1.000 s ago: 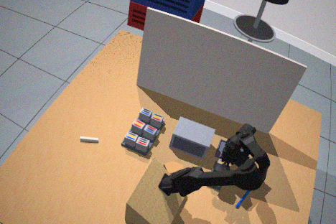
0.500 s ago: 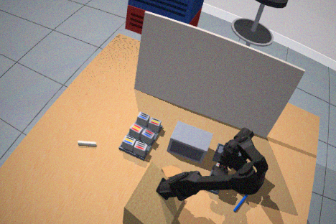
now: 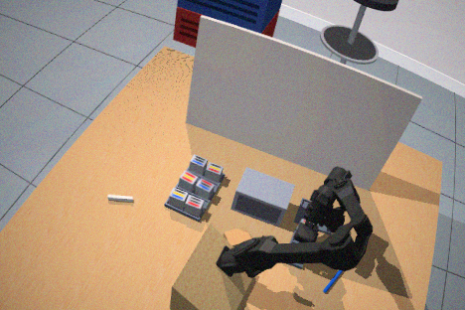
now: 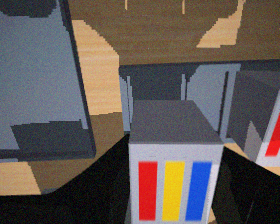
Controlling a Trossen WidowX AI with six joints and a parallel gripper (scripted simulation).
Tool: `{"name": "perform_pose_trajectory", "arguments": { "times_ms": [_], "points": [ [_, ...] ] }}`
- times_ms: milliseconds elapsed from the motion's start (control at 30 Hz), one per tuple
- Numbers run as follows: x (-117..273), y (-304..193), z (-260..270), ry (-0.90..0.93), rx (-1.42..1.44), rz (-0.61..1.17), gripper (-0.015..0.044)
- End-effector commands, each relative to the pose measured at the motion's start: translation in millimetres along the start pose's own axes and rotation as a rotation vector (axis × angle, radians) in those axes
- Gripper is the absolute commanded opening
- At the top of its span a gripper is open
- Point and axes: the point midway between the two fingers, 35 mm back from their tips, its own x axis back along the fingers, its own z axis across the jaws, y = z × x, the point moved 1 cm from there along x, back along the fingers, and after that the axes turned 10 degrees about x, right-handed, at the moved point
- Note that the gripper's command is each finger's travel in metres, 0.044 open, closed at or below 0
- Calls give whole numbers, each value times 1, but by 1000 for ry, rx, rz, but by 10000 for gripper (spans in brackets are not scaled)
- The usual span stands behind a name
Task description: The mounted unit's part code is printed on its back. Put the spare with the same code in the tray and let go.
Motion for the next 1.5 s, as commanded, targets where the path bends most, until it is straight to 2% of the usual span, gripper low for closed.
{"name": "perform_pose_trajectory", "arguments": {
  "times_ms": [0, 133, 533, 1067, 1467],
  "points": [
    [28, 3, 0, 12, -13, -9, 0],
    [47, 3, -3, 12, -11, -10, 0],
    [48, 1, -2, 7, -1, -3, 0],
    [120, 8, -6, 10, -9, -8, 0],
    [126, 18, 28, 12, -6, -10, 0]
  ]
}}
